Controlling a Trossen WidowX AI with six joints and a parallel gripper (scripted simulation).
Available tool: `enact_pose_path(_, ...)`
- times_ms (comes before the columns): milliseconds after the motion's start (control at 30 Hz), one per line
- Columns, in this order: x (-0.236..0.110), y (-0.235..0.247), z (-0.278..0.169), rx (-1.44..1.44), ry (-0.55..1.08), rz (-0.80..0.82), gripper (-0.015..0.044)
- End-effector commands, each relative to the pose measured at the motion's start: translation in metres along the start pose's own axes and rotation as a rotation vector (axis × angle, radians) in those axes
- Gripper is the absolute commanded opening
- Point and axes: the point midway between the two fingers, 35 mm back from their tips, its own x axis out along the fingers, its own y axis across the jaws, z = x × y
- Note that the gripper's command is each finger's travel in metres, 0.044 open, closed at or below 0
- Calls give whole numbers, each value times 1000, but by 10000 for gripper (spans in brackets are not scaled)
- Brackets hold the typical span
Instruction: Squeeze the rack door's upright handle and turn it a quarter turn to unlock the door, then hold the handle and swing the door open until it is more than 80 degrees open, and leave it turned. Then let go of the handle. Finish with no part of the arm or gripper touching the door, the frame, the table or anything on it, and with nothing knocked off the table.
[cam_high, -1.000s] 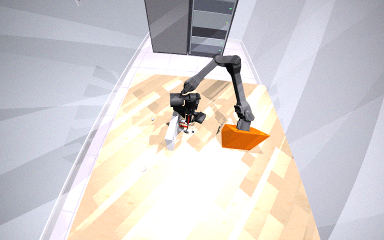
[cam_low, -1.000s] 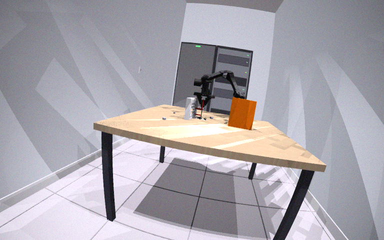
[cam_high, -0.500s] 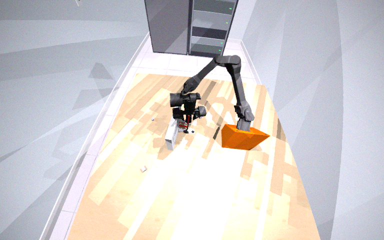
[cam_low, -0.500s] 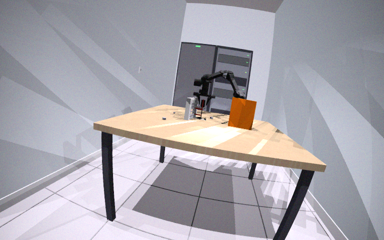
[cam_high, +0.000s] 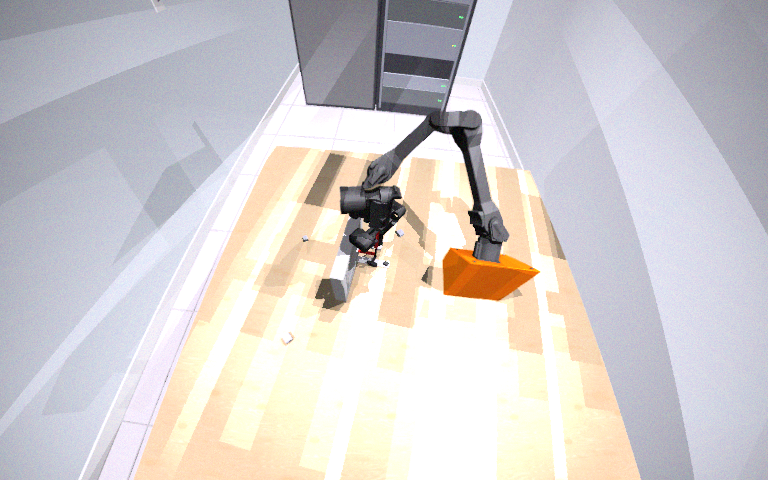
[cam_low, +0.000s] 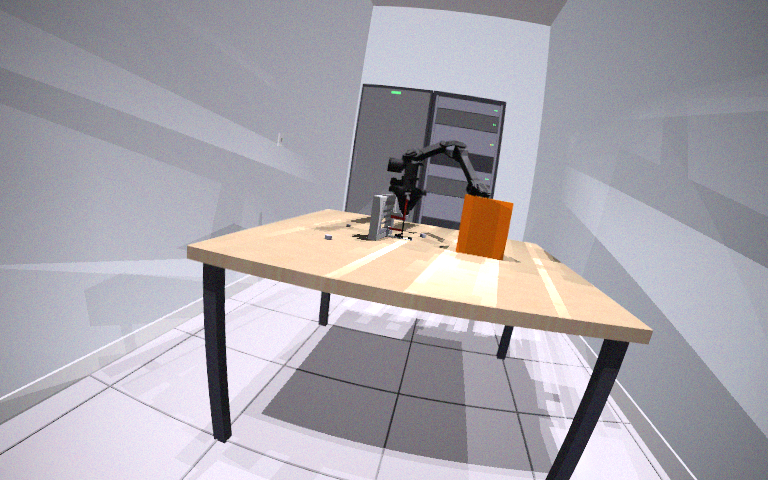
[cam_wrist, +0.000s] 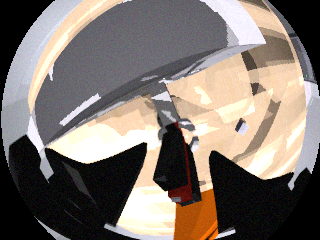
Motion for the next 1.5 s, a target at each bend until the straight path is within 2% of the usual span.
enact_pose_path(0,1,0,0,-199,4,2,281)
enact_pose_path(1333,1,0,0,-2181,1,6,281)
enact_pose_path(1467,1,0,0,-2254,1,6,281)
